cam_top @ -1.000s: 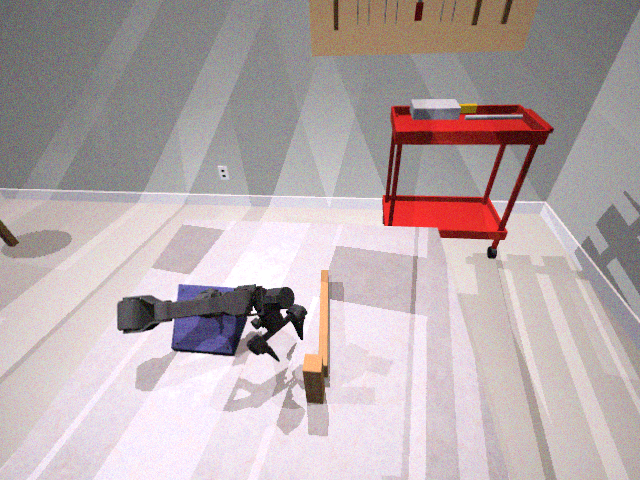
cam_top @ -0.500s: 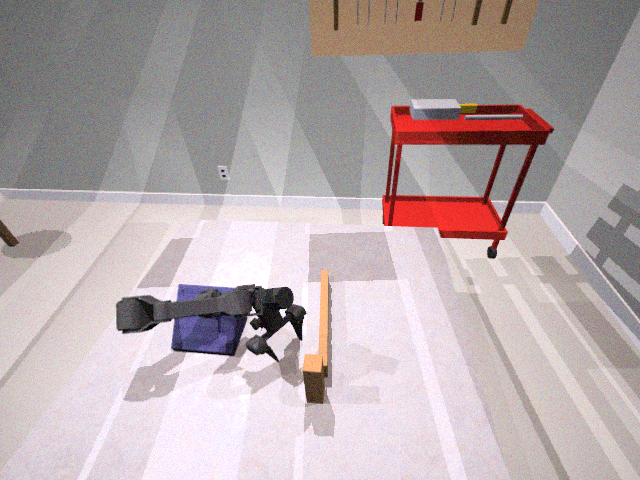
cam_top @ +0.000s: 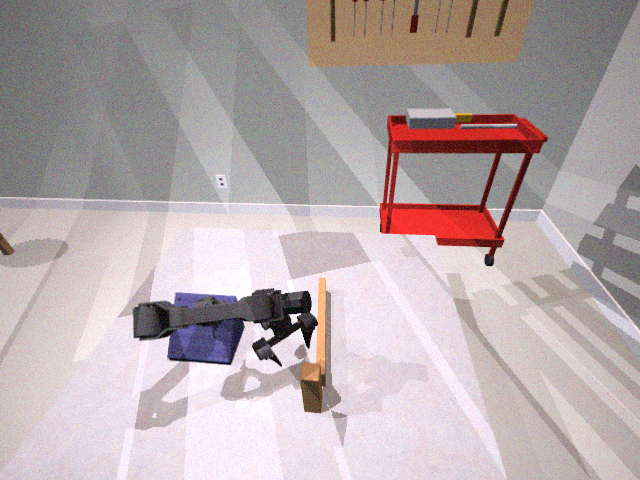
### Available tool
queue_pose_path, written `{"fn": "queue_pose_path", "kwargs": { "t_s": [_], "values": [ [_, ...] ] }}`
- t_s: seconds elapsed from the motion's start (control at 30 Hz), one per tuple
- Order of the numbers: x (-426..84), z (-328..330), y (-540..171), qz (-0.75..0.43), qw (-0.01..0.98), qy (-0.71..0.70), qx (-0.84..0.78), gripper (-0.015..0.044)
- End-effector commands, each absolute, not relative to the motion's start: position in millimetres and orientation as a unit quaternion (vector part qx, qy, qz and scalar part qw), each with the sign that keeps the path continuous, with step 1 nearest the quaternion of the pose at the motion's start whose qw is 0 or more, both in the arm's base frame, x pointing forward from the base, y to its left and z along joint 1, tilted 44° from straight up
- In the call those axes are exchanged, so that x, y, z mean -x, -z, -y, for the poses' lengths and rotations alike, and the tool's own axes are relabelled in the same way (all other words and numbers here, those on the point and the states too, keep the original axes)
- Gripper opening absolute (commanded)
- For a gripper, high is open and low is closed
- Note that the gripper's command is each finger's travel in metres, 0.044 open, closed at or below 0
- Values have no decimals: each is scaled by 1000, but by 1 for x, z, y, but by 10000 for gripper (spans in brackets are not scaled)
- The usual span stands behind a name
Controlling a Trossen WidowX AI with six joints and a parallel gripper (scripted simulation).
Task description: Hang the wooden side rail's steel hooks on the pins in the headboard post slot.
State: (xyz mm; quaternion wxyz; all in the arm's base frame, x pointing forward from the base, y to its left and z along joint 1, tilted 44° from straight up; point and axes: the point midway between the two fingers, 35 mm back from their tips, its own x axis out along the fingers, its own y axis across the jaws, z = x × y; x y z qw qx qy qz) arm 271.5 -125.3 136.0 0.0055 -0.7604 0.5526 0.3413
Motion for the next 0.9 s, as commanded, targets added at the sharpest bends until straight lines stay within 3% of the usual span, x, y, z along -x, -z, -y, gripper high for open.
{"fn": "queue_pose_path", "kwargs": {
  "t_s": [0.0,0.2,0.87],
  "values": [
    [-286,121,-139,-592,61,-339,729,440],
    [-301,116,-146,-653,121,-320,676,440],
    [-301,116,-146,-655,122,-319,674,440]
  ]
}}
